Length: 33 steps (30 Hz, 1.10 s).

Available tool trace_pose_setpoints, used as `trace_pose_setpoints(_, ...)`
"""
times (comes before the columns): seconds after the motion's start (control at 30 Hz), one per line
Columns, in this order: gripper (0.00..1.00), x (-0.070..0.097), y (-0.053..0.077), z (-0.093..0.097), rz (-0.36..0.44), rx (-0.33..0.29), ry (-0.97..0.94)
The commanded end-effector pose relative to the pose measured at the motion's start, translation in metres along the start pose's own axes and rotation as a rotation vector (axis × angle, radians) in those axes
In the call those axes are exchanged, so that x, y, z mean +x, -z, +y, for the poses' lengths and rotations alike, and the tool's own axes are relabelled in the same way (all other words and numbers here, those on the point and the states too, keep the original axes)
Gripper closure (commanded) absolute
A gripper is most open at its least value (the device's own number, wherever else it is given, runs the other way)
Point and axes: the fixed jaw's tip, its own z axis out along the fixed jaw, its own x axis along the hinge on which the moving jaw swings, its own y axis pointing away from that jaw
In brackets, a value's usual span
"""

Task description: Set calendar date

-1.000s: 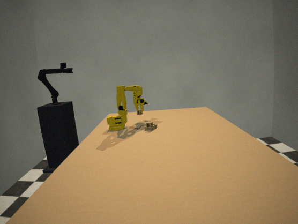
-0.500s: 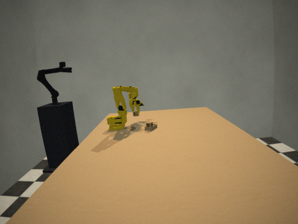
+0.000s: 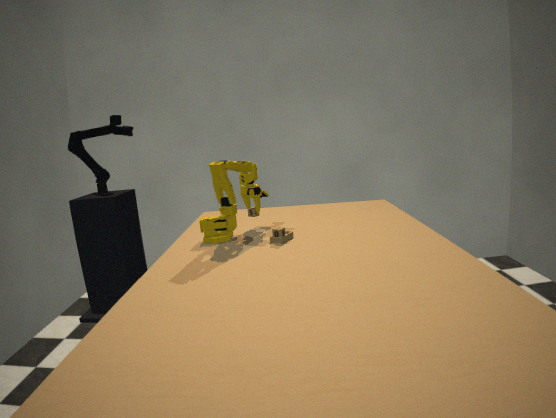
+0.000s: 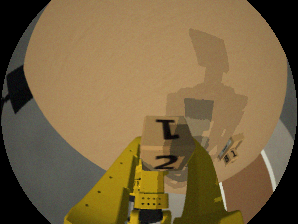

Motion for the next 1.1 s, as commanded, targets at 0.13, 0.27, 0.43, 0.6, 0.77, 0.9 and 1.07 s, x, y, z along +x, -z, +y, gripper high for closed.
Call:
trace_pose_setpoints(0.13, 1.00, -0.0046, 0.0060, 0.0013, -0.056, -0.003, -0.002)
trace_pose_setpoints(0.27, 1.00, -0.0045, 0.0088, 0.0034, -0.079, -0.005, -0.007)
trace_pose_setpoints(0.43, 1.00, -0.0045, 0.0088, 0.0034, -0.079, -0.005, -0.007)
trace_pose_setpoints(0.6, 1.00, -0.0045, 0.0088, 0.0034, -0.079, -0.005, -0.007)
trace_pose_setpoints(0.77, 1.00, -0.0046, 0.0087, 0.0034, -0.079, -0.005, -0.007)
trace_pose_setpoints(0.9, 1.00, -0.0047, 0.0069, 0.0034, -0.079, -0.005, -0.007)
trace_pose_setpoints(1.07, 1.00, -0.0049, 0.0035, 0.0034, -0.079, -0.005, -0.007)
